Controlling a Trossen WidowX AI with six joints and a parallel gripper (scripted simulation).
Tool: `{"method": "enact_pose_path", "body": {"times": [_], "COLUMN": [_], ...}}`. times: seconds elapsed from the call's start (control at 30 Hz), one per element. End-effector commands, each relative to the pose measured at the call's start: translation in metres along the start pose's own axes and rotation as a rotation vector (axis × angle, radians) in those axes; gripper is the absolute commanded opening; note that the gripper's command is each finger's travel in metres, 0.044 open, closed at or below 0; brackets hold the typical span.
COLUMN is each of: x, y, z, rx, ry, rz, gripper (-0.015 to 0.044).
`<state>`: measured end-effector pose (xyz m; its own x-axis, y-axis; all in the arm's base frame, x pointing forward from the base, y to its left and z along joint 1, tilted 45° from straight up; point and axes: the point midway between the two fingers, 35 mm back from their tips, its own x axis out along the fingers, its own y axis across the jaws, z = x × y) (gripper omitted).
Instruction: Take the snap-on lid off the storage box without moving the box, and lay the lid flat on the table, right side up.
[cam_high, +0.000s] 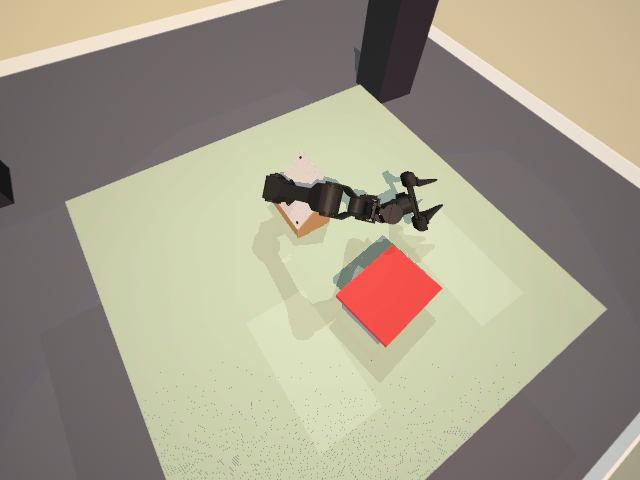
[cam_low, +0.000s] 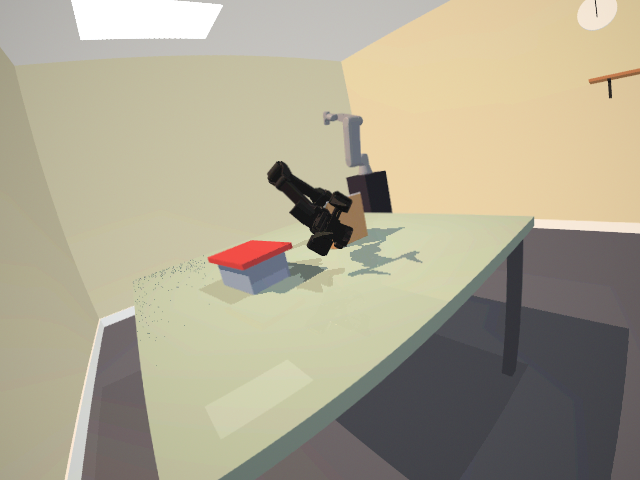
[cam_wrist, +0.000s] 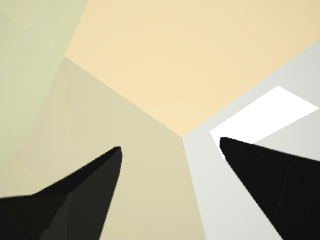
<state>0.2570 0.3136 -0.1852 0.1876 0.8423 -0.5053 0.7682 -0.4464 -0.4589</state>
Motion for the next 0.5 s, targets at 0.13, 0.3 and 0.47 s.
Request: {"method": "enact_pose_path", "body": {"times": [0.13, 0.3, 0.47], "x": [0.006, 0.007, 0.0], "y": [-0.019, -0.019, -0.013], "z": [-0.018, -0.042, -0.06], "rx": [0.0, 0.029, 0.348], "ry": [0.001, 0.052, 0.078], "rz": [-0.001, 0.046, 0.136], "gripper": [0.0269, 0.0235, 0.0235]}}
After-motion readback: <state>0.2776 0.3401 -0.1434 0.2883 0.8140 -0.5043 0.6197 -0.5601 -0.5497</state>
